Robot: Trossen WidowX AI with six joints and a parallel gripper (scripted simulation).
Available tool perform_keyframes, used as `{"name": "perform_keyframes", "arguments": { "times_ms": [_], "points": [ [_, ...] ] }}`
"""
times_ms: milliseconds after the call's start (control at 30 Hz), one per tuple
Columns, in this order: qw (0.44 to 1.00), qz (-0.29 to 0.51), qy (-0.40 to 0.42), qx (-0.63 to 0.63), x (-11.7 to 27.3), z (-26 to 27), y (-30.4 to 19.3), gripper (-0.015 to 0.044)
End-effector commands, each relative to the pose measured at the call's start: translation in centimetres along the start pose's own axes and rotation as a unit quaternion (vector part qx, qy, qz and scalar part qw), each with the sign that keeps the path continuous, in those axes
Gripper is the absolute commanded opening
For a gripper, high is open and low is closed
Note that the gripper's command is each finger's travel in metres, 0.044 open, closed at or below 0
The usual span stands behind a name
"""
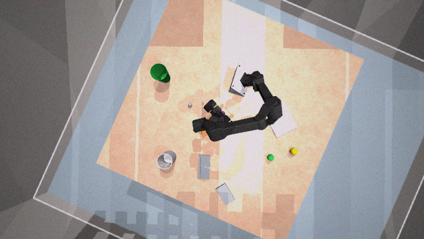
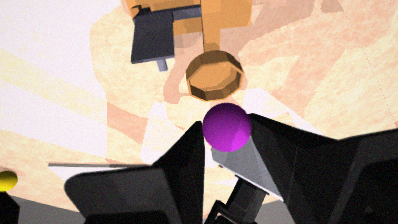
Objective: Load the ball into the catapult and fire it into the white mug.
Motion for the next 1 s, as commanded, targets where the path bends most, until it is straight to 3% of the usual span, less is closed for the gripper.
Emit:
{"name": "perform_keyframes", "arguments": {
  "times_ms": [0, 833, 967],
  "points": [
    [1.000, -0.001, 0.006, -0.009, -0.1, -0.1, 0.1, 0.0000],
    [1.000, 0.000, 0.009, -0.008, -2.2, -0.2, 1.1, 0.0000],
    [1.000, 0.000, 0.009, -0.008, -2.2, -0.2, 1.1, 0.0105]
  ]
}}
Point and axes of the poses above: the point midway between the two fingers, 35 mm back from their tips, its own x axis back along the fingers, its own z axis across the jaws, y = z × x, the point moved 6 cm from there along x, back along the fingers, and after that the axes turned 5 degrees about x, right-handed, at the moved point
